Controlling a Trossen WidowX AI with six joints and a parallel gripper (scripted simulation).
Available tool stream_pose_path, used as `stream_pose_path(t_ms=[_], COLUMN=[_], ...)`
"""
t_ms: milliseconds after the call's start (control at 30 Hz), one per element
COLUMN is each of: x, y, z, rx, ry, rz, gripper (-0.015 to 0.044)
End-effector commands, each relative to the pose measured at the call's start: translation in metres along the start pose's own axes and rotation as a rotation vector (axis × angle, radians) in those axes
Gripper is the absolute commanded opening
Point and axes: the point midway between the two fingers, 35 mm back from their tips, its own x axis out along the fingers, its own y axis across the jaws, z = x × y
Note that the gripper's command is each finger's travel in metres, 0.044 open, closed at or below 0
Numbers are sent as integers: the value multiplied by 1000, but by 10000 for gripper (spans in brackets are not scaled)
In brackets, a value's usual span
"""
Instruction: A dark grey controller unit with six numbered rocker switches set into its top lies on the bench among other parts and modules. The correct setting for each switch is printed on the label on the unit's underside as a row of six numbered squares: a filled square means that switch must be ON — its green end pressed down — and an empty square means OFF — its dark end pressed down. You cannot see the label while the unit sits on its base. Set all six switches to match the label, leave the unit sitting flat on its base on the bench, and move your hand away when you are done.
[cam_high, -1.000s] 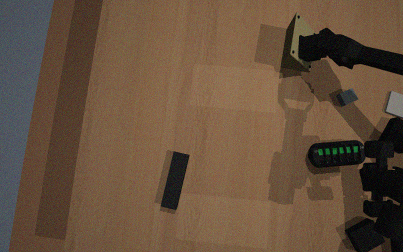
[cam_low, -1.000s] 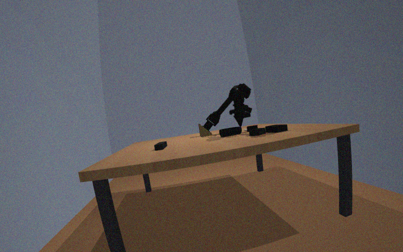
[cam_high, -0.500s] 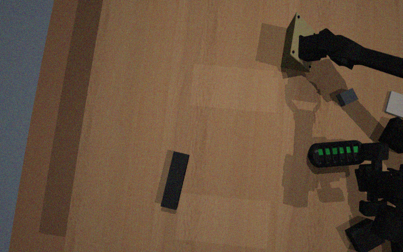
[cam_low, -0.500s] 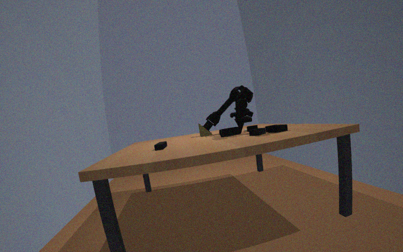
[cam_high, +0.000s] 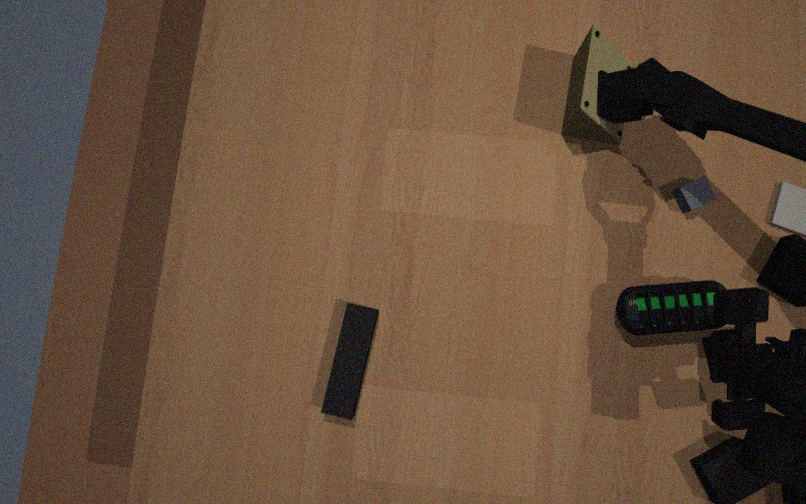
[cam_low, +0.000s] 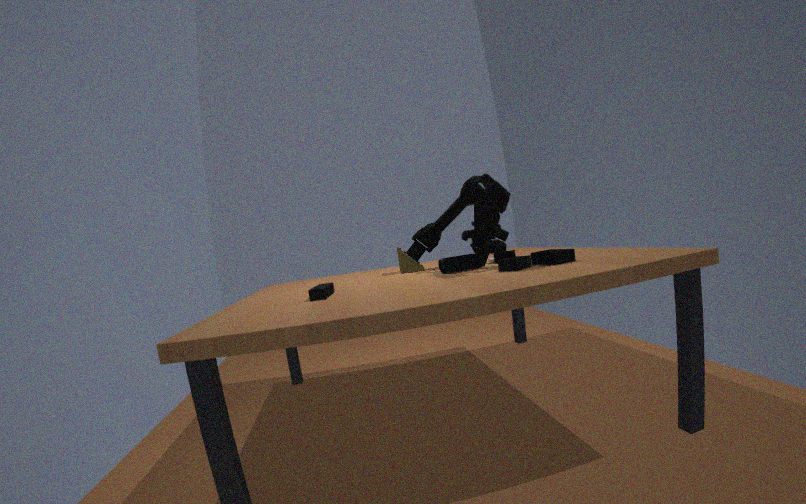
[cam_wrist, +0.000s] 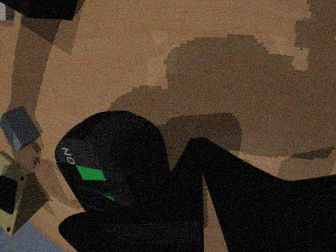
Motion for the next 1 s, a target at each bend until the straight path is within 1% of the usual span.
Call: stream_pose_path(t_ms=[0, 967], x=[2, 6], y=[0, 11], z=[-1, -1], rx=[2, 2], ry=[4, 4], rz=[5, 5], gripper=[0, 0])
